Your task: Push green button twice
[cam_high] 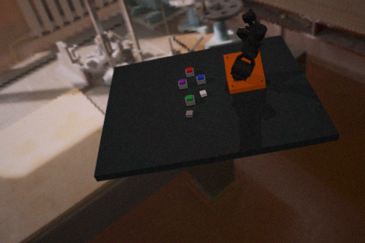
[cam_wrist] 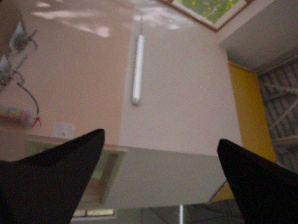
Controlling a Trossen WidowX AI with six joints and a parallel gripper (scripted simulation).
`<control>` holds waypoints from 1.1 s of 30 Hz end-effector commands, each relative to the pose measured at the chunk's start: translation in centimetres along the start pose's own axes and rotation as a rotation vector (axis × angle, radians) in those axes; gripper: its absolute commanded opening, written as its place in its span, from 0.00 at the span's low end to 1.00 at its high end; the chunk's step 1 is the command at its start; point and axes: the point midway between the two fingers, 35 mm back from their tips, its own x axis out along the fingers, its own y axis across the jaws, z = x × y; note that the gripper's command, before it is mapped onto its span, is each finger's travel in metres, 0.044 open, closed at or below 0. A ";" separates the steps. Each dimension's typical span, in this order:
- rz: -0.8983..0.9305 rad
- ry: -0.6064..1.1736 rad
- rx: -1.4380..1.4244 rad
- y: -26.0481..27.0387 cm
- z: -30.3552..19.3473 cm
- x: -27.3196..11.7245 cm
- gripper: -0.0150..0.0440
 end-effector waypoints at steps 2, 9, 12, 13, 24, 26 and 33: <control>0.006 -0.046 0.025 -0.3 0.9 0.5 0.93; 0.172 -0.490 0.244 -3.5 11.0 2.7 0.93; 0.302 -0.656 0.314 -4.6 15.7 2.0 0.93; 0.352 -0.706 0.333 -4.9 17.2 1.6 0.93; 1.069 -0.984 0.376 -6.7 31.0 -9.4 0.93; 1.213 -0.971 0.351 -6.7 32.5 -12.4 0.93; 1.668 -0.746 0.190 -6.1 35.3 -23.6 0.93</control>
